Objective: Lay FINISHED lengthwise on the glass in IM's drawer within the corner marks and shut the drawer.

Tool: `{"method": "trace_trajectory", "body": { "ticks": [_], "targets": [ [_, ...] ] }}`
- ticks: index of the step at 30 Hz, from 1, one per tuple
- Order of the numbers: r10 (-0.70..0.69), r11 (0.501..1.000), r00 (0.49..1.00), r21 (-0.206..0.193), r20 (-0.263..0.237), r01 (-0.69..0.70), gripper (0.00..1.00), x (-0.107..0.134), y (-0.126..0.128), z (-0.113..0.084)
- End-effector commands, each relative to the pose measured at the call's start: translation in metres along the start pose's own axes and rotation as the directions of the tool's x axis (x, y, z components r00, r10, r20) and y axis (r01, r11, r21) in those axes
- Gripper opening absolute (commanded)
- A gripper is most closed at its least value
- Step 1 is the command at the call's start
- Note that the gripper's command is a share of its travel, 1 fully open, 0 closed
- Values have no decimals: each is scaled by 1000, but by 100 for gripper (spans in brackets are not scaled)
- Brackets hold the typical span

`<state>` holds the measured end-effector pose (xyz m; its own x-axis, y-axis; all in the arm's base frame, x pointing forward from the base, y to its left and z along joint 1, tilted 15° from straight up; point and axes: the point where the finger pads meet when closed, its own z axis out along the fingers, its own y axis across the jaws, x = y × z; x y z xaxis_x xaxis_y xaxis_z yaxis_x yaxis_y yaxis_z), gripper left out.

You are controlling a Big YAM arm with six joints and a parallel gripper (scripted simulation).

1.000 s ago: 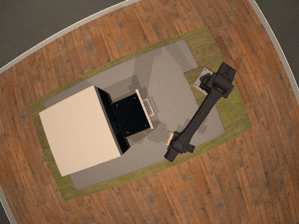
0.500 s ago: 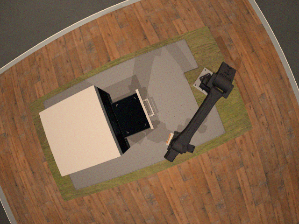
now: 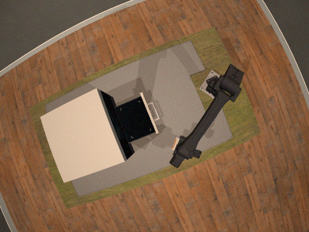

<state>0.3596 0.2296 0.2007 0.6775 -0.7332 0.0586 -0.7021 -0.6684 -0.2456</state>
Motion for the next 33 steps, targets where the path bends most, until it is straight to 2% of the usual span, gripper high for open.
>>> {"method": "trace_trajectory", "body": {
  "ticks": [1, 14, 15, 17, 19, 20, 24, 26, 28, 33],
  "targets": [
    [2, 999, 1000, 53, -6, -1, 78, 0, -22, -24],
    [2, 999, 1000, 53, -6, -1, 78, 0, -22, -24],
    [56, 996, 998, 67, -9, -56, 78, 13, -18, -31],
    [122, 992, 993, 22, -1, -122, 78, 18, 4, -13],
    [122, 992, 993, 22, -1, -122, 78, 18, 4, -13],
    [155, 988, 988, -6, 2, -155, 78, 22, 9, -2],
    [285, 958, 959, 24, 1, -285, 78, 40, 15, -12],
    [348, 937, 938, 25, 2, -348, 78, 50, 18, -12],
    [410, 912, 912, 10, 2, -410, 78, 59, 22, -5],
    [556, 831, 831, 7, 3, -556, 78, 82, 32, -3]
  ]
}}
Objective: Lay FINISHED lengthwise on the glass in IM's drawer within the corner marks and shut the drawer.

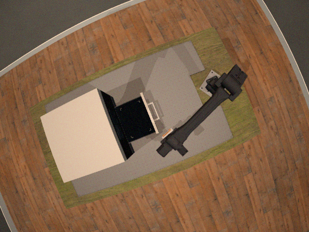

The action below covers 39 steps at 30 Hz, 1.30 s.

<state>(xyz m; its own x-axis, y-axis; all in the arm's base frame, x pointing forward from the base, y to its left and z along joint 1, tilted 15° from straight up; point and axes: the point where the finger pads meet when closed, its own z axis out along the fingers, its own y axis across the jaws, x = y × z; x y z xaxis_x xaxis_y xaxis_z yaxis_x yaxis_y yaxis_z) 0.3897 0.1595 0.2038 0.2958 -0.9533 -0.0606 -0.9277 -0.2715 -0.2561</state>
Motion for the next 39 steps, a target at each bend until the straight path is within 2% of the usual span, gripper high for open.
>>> {"method": "trace_trajectory", "body": {
  "ticks": [1, 3, 10, 11, 15, 18, 20, 35, 37, 39],
  "targets": [
    [161, 987, 987, -5, -3, -161, 78, 17, 2, 3],
    [161, 987, 987, -5, -3, -161, 78, 17, 2, 3],
    [365, 931, 931, -18, -9, -365, 78, 53, 1, 8],
    [365, 931, 931, -19, -9, -365, 78, 58, 1, 8],
    [340, 940, 940, 31, 4, -340, 78, 79, -22, -12],
    [340, 940, 940, 27, 2, -340, 78, 94, -22, -12],
    [340, 940, 940, 27, 2, -340, 78, 94, -22, -12],
    [340, 940, 940, 26, -4, -340, 78, 172, -24, -12],
    [340, 940, 940, 26, -4, -340, 78, 172, -24, -12],
    [340, 940, 940, 26, -5, -340, 78, 183, -25, -12]
  ]
}}
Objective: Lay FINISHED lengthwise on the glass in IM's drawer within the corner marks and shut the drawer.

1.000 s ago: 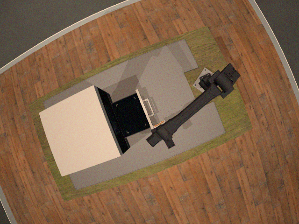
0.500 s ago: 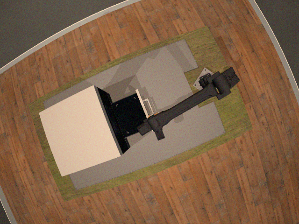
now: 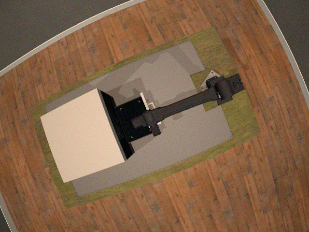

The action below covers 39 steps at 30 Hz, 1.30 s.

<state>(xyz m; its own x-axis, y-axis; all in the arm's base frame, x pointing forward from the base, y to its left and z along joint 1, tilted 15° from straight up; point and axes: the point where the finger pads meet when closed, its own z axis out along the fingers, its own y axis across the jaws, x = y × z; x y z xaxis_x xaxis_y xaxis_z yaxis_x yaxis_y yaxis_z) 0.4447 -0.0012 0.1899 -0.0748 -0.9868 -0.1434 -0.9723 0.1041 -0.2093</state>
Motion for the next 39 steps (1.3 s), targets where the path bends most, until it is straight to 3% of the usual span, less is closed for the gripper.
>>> {"method": "trace_trajectory", "body": {
  "ticks": [1, 9, 12, 13, 16, 17, 23, 24, 39],
  "targets": [
    [-37, 999, 999, 32, 4, 36, 78, 8, -26, -16],
    [-37, 999, 999, 32, 1, 37, 78, 43, -42, -16],
    [-61, 998, 998, 29, 6, 61, 78, 31, -41, -14],
    [-65, 997, 998, 50, 4, 64, 78, 30, -42, -25],
    [-65, 996, 998, 55, 2, 65, 78, 30, -42, -27],
    [-38, 999, 999, 33, 1, 38, 78, 38, -34, -14],
    [-38, 999, 999, 33, 1, 38, 78, 38, -34, -14],
    [-44, 998, 999, 53, -3, 44, 78, 40, -42, -26],
    [-43, 998, 999, 53, -2, 43, 78, 39, -42, -26]
  ]
}}
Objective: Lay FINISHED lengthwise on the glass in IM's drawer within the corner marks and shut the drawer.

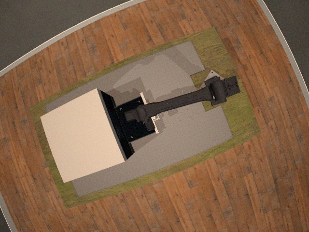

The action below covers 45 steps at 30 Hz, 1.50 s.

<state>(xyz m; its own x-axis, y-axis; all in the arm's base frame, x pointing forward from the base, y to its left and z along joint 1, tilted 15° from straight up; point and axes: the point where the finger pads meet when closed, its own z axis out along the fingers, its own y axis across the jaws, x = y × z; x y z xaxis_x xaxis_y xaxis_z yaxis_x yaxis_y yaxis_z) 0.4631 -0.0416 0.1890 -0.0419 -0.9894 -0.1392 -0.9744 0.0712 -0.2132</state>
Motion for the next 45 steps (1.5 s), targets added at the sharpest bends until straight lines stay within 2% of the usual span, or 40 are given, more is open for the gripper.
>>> {"method": "trace_trajectory", "body": {
  "ticks": [1, 22, 23, 25, 35, 45],
  "targets": [
    [-10, 998, 1000, 54, -5, 10, 78, 1, -20, -26],
    [-10, 998, 1000, 54, -5, 10, 78, 1, -20, -26],
    [-7, 999, 1000, 32, -3, 7, 78, 2, -21, -16],
    [-7, 1000, 1000, 31, -2, 7, 78, 1, -23, -14],
    [-11, 999, 1000, 52, -1, 11, 78, -5, -38, -8],
    [-7, 999, 1000, 50, -2, 7, 78, -3, -47, -3]
  ]
}}
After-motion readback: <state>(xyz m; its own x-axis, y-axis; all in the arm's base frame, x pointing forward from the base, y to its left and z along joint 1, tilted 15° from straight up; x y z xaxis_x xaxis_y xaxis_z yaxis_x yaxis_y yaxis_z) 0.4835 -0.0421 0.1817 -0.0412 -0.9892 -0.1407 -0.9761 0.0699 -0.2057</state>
